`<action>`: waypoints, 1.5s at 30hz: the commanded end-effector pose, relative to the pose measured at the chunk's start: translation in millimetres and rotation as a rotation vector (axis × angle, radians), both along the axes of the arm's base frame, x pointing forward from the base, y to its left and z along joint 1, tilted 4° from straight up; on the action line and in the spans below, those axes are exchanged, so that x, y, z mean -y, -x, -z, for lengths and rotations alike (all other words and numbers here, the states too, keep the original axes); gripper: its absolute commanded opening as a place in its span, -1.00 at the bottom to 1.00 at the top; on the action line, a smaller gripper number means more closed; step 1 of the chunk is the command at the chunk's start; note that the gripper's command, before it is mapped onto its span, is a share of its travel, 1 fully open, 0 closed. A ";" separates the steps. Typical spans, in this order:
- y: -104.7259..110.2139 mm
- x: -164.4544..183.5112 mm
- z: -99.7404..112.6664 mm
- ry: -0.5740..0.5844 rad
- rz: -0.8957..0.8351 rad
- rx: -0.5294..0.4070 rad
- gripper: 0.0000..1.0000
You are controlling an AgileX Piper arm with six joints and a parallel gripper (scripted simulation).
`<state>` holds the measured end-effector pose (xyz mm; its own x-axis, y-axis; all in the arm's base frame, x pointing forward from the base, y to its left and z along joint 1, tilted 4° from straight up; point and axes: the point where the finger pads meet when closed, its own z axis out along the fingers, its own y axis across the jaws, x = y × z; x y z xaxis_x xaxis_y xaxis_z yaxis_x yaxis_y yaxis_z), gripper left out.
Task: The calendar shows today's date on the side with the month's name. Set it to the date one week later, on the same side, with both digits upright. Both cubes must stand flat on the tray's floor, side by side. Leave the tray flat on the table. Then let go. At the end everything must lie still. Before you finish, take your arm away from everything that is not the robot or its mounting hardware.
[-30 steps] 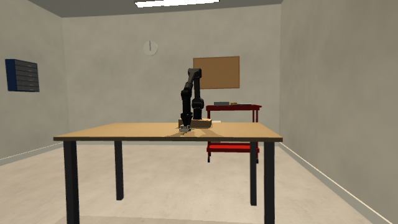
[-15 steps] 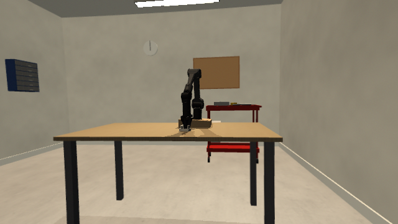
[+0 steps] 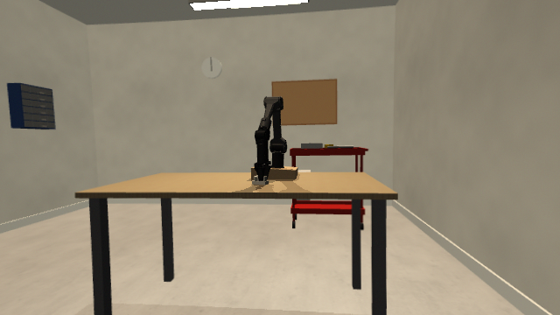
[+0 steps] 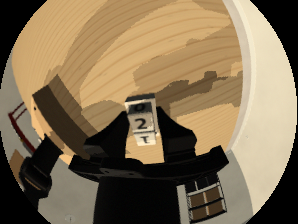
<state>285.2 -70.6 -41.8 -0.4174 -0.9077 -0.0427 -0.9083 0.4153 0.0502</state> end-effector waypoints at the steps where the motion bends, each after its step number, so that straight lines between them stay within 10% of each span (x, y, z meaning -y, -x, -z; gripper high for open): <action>1: 0.6 -0.5 1.0 -0.001 -0.001 -0.002 0.17; 23: 0.6 -0.5 1.0 -0.001 -0.001 -0.002 0.17; 24: 0.6 -0.5 1.0 -0.001 -0.001 -0.002 -0.34; 45: 0.6 -0.5 1.0 -0.001 -0.001 -0.002 -0.34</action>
